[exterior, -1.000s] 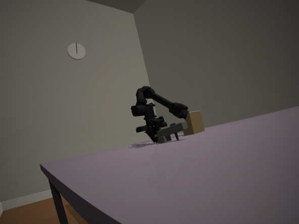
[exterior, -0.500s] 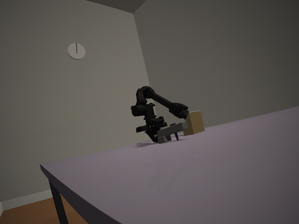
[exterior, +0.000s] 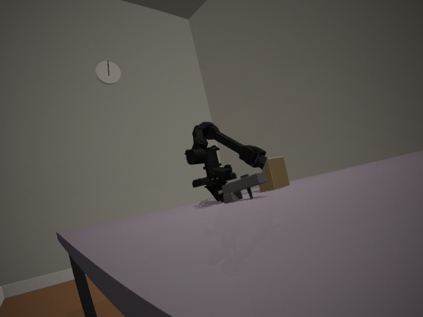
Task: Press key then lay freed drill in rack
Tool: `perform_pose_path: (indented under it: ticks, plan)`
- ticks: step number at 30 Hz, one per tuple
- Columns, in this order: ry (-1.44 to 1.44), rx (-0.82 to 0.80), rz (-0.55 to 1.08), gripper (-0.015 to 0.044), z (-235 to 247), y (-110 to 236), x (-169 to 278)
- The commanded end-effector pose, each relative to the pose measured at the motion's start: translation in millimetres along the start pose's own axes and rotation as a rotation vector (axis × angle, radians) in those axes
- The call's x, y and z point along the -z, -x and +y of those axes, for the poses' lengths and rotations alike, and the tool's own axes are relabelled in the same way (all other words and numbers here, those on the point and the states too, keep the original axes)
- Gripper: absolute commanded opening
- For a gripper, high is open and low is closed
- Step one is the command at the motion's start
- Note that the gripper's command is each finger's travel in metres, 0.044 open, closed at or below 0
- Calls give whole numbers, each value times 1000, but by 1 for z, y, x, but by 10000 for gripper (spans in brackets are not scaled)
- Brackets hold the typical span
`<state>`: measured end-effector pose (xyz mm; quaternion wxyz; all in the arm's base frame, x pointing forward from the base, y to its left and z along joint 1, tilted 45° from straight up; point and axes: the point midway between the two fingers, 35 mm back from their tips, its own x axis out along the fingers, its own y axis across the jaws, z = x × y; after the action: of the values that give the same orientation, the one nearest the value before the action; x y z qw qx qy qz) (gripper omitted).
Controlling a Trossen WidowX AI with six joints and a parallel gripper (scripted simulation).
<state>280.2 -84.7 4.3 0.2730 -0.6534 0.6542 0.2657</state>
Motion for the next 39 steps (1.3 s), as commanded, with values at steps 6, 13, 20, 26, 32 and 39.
perform_pose_path:
  ticks: [6,13,20,26,32,39]
  plan:
    - [-2,4,-4,0,0,0,9]
    - [-2,4,-4,0,0,0,18]
    - [-2,4,-3,0,-1,0,30]
    - [-2,4,-3,0,-1,0,37]
    - [-2,4,-3,0,-1,-1,46]
    - [-2,4,-2,0,-1,-2,57]
